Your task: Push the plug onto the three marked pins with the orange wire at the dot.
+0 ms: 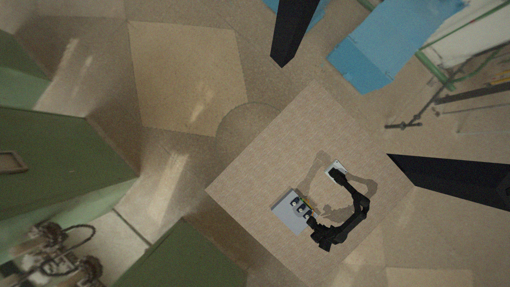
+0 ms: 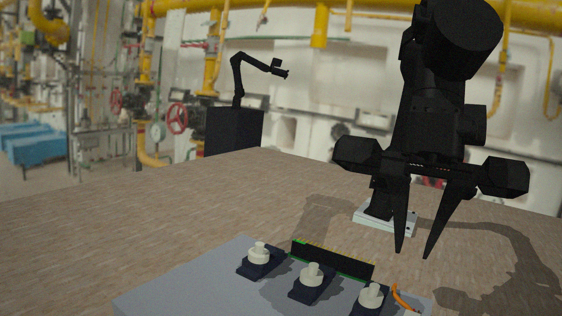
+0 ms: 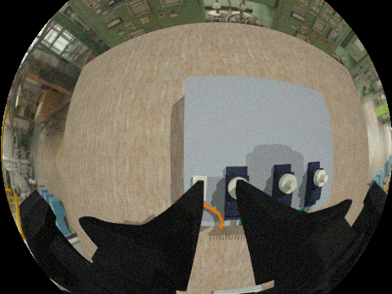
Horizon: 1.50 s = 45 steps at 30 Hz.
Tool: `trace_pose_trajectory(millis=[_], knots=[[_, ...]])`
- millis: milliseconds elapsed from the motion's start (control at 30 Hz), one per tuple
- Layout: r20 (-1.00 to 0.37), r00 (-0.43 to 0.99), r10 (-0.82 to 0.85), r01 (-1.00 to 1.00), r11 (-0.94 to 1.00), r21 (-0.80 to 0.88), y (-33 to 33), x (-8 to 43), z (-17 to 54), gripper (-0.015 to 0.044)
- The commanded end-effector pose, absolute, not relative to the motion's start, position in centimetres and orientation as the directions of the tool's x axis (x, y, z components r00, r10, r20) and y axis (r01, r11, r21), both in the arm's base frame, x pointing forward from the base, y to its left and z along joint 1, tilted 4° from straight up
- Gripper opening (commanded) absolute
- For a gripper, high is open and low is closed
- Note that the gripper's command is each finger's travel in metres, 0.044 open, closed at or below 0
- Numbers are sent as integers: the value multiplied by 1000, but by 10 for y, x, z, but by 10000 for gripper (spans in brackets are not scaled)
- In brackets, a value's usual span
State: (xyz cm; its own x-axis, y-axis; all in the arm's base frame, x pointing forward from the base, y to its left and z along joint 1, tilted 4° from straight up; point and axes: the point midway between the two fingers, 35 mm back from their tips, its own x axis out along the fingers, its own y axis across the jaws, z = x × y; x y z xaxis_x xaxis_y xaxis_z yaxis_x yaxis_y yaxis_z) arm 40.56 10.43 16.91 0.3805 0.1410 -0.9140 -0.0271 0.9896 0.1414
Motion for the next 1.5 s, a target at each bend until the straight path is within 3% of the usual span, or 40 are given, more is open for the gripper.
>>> trace_pose_trajectory(millis=[0,233,1267,1367,1467], knots=[[-967,224,125,-4,992,128,119,400,147,115],[-996,21,81,19,996,82,134,389,121,115],[-997,16,80,20,997,80,137,389,81,115],[-997,16,80,20,997,80,137,389,81,36],[-997,16,80,20,997,80,137,389,81,16]])
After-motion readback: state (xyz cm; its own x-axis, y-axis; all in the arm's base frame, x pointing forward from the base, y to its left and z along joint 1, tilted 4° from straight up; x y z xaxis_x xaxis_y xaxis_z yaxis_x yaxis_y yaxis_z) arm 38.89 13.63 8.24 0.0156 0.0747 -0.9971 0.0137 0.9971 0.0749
